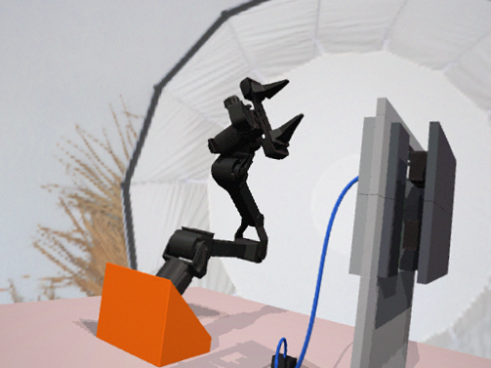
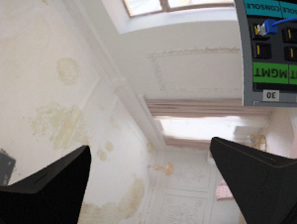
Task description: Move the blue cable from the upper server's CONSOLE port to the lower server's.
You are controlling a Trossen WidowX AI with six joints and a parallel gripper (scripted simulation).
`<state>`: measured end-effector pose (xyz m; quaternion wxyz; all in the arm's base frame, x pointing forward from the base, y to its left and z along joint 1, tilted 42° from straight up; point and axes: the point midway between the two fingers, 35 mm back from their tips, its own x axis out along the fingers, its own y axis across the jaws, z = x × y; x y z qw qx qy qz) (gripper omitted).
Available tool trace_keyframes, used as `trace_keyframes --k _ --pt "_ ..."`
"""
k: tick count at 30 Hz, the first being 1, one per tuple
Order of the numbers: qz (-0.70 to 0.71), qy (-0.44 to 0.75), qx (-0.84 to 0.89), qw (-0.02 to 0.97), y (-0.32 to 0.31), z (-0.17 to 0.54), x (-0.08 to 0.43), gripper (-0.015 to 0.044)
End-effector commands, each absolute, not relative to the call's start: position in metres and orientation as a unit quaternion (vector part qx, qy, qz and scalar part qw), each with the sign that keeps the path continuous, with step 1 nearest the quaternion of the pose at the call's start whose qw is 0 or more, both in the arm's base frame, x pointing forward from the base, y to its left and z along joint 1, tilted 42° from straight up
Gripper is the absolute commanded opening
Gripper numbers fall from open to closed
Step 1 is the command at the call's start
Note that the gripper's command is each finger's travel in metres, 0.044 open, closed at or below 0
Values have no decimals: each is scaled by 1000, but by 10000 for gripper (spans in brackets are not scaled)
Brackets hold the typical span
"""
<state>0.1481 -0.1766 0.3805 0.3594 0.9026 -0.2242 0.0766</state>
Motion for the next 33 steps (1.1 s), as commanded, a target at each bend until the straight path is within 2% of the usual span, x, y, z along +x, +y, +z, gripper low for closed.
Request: trace_keyframes --k 1,6,14,21,26,33 --pt "75 -224 900 365 -177 380 149 374" --pt "29 -224 830 510 -187 364 161 243" --pt "-55 -191 638 744 -200 331 189 239" --pt "-109 -129 411 896 -204 297 215 239" --pt "-126 -79 257 955 -202 273 232 239" --pt "-126 -18 71 989 -196 246 250 239"
